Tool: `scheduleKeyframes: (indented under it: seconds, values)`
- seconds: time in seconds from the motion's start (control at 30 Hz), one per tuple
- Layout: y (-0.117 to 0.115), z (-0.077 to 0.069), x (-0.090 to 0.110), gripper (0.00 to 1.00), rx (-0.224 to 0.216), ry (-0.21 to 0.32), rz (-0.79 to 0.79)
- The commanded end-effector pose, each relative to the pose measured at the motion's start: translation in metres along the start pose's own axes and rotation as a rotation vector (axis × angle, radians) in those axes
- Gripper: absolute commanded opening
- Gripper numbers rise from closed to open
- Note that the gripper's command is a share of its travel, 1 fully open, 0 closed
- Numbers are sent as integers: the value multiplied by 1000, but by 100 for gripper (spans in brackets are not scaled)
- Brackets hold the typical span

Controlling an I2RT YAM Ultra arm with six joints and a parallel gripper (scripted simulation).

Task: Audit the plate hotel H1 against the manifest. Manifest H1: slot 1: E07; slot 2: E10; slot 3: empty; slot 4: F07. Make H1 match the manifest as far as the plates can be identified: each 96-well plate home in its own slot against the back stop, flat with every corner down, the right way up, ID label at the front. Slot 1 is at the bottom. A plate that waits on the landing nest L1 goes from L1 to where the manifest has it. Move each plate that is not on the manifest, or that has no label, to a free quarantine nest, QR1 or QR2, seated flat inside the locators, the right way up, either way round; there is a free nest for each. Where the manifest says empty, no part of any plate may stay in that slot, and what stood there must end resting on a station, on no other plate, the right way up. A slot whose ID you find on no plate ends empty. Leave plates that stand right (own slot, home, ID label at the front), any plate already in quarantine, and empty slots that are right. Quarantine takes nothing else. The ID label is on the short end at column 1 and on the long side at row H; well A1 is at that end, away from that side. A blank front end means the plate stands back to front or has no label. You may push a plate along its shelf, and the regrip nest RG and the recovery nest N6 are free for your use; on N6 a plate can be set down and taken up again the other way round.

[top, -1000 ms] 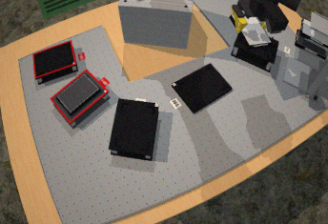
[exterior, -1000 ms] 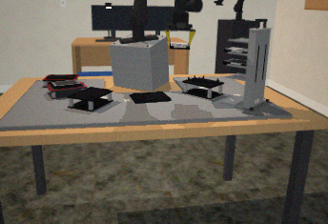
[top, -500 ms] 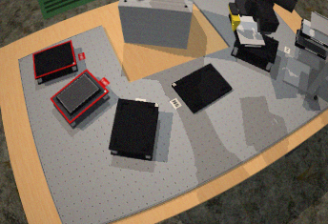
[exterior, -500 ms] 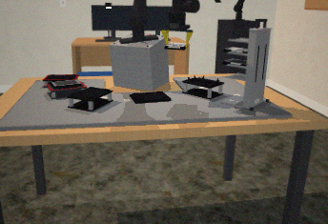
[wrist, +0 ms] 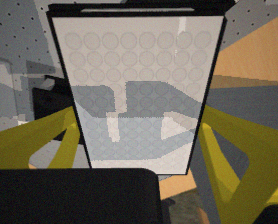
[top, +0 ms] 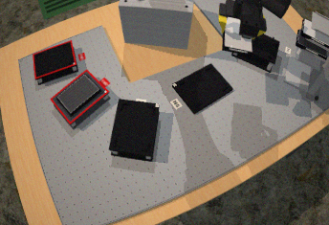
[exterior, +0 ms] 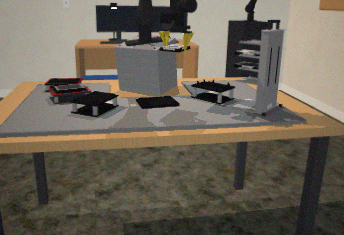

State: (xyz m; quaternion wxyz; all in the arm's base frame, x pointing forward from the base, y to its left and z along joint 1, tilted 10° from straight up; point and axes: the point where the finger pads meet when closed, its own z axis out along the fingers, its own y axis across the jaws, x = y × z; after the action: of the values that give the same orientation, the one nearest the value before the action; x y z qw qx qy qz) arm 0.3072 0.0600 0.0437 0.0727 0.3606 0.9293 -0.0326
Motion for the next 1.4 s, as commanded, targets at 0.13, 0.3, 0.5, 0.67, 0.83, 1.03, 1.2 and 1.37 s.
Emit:
scheduleKeyframes:
  seconds: [0.13,0.3,0.5,0.67,0.83,1.03,1.2,1.37]
  values:
    - [-3,-13,-12,86,-44,-28,128]
    - [-4,-13,-13,86,-44,-28,215]
    - [-4,-13,-13,86,-44,-27,282]
    - [-27,-8,-19,86,-24,-15,409]
    - [-40,-7,-26,86,-29,-10,526]
    - [-52,-7,-32,86,-30,-11,619]
    - [-65,-9,-42,86,-38,-14,737]
    - [-60,-11,-40,86,-46,-14,816]
